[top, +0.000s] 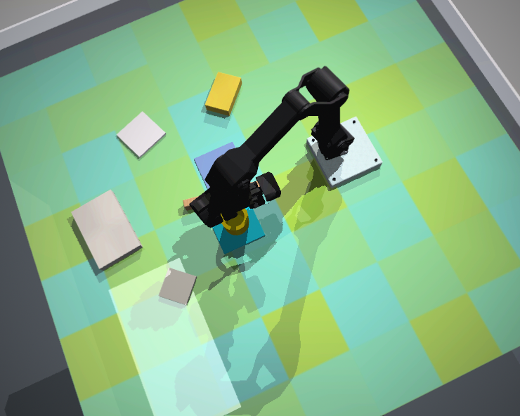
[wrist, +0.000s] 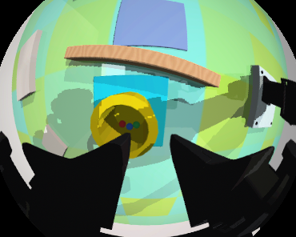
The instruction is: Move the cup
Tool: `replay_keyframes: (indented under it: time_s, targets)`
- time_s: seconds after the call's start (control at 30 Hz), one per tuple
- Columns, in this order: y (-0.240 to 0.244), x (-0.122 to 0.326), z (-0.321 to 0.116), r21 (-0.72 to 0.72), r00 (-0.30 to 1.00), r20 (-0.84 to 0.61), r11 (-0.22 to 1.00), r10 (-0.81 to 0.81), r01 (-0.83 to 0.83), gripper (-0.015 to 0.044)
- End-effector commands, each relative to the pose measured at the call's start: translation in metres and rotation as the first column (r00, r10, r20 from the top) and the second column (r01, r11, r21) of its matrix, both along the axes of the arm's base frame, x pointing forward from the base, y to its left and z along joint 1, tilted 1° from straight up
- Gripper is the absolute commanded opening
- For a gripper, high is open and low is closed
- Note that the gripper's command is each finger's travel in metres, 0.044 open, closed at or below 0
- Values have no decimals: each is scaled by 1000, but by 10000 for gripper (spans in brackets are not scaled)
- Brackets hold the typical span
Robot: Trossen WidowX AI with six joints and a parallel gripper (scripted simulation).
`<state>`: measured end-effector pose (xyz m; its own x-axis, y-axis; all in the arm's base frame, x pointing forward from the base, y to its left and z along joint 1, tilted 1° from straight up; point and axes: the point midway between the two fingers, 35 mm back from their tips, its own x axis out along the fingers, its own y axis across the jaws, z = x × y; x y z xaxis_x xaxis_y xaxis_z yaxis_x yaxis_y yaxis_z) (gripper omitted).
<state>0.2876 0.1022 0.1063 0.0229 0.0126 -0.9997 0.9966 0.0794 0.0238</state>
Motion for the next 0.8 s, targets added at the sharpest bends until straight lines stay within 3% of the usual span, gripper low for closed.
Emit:
replay_keyframes:
  time_s: [0.0,0.27,0.77]
  targets:
    - [0,0,-1,-1,1000,-2,1000,0,0,225]
    - [0,0,2,0,1000,-1,1000,0,0,435]
    - [-1,1,50,3,1000,1,1000,2,-2,440]
